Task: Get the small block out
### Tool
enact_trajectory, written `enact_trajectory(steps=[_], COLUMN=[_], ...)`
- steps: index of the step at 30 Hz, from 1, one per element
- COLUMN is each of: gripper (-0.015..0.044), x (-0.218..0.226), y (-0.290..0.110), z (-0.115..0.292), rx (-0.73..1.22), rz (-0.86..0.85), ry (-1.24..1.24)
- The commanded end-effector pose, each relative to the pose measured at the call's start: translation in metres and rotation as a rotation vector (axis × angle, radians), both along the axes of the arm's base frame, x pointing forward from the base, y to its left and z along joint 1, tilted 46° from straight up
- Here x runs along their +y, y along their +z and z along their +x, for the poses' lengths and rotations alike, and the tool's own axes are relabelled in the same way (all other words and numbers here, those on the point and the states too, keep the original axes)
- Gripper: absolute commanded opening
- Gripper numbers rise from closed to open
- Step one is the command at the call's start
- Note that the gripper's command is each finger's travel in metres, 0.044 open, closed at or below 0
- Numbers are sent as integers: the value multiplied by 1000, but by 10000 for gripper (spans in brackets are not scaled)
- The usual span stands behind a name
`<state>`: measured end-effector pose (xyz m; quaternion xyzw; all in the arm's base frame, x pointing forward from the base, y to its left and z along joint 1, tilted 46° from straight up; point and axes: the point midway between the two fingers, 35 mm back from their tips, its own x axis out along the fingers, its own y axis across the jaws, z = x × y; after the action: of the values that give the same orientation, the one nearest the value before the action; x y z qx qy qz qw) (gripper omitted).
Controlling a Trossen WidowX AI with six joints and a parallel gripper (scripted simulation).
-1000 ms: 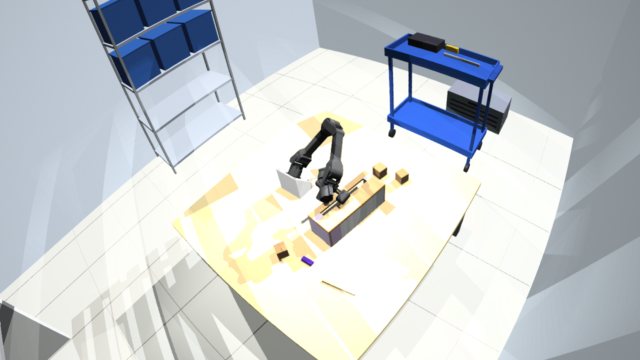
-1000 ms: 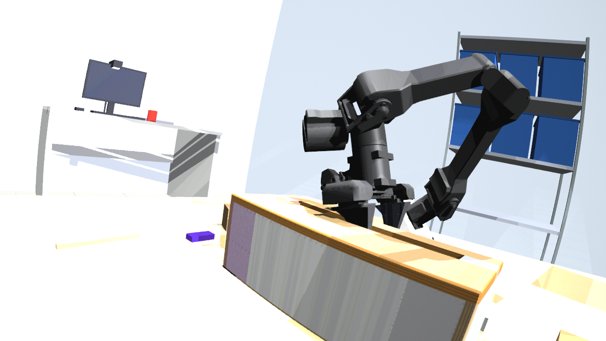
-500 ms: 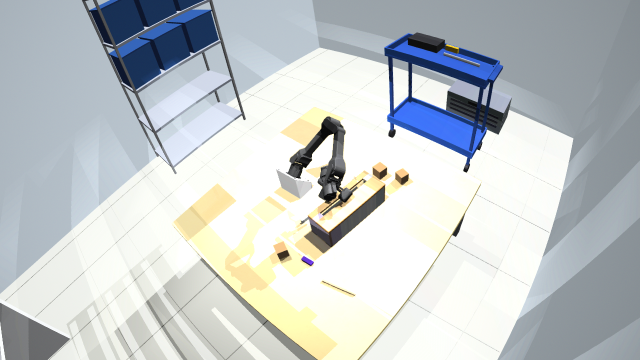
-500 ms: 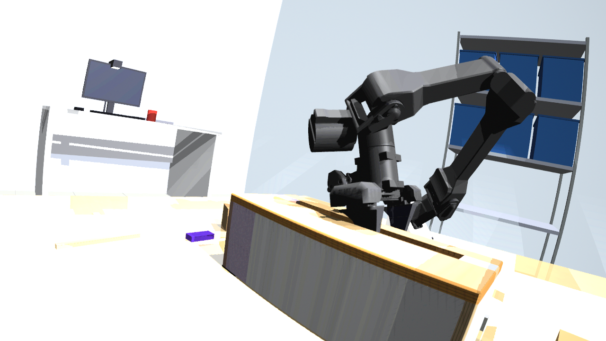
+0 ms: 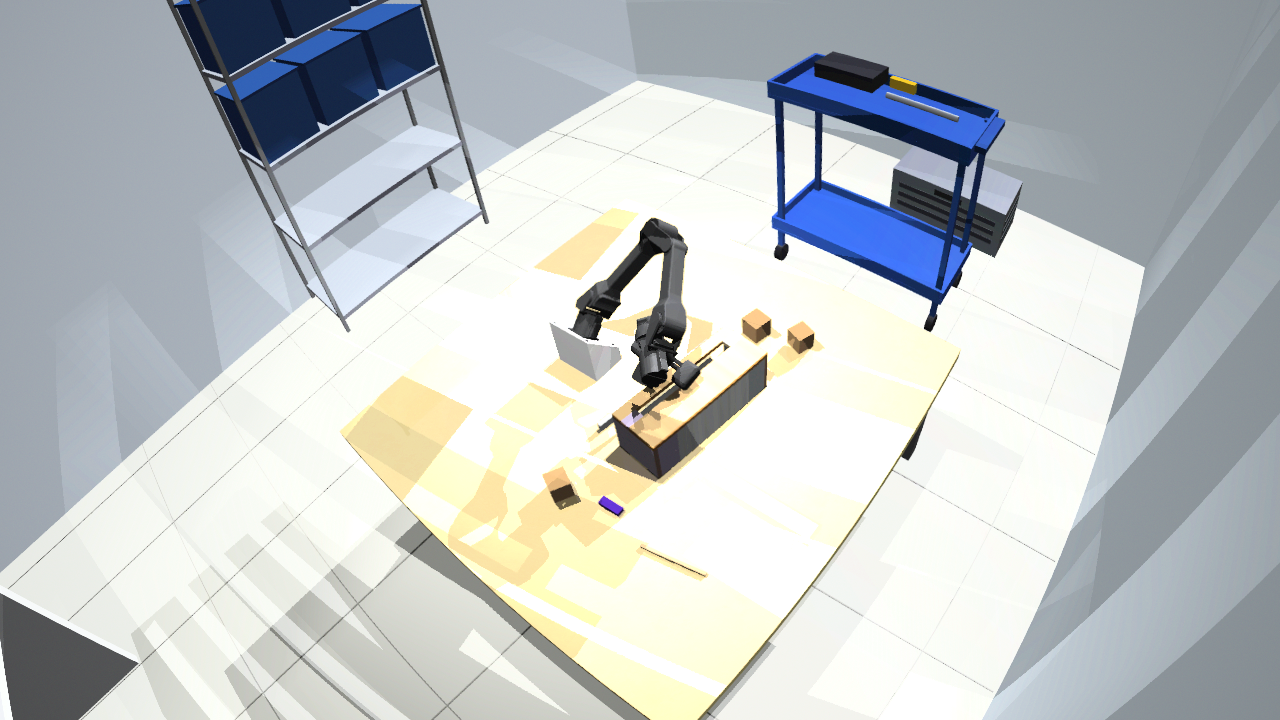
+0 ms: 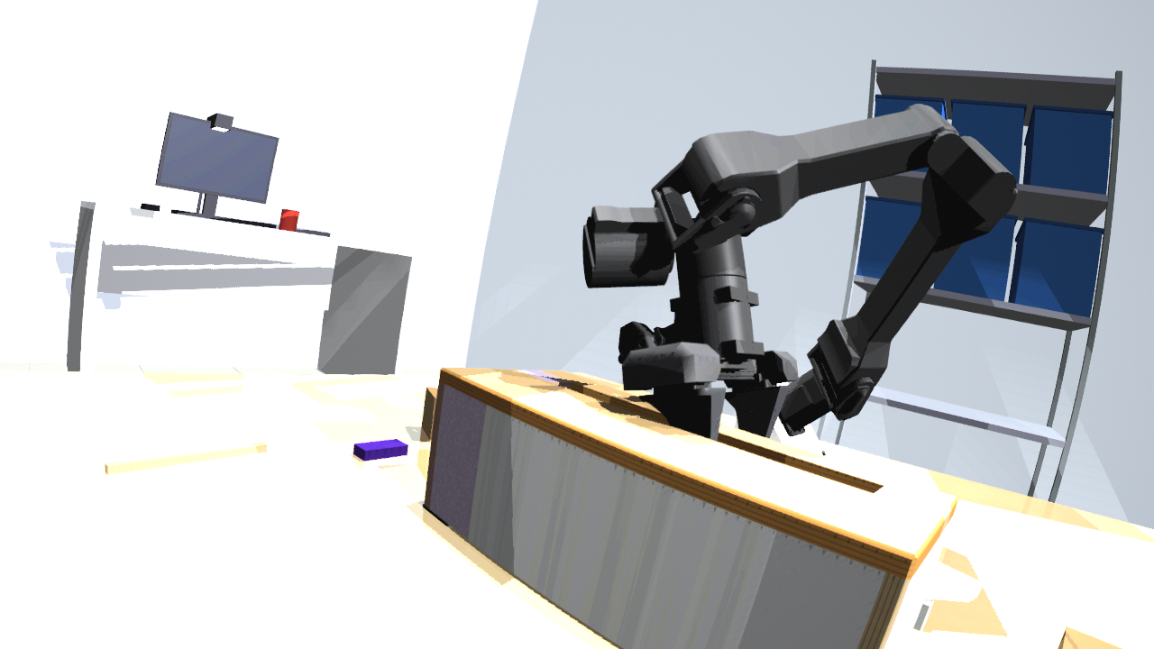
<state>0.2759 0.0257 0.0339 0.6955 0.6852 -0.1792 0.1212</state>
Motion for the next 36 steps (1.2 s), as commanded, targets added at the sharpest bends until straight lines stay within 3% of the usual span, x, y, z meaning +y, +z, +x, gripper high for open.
enact_trajectory(steps=[1,36], gripper=[400,400], x=[2,11], y=[1,11], z=[0,1], rx=[2,2], rz=[-2,-1], ry=[4,4])
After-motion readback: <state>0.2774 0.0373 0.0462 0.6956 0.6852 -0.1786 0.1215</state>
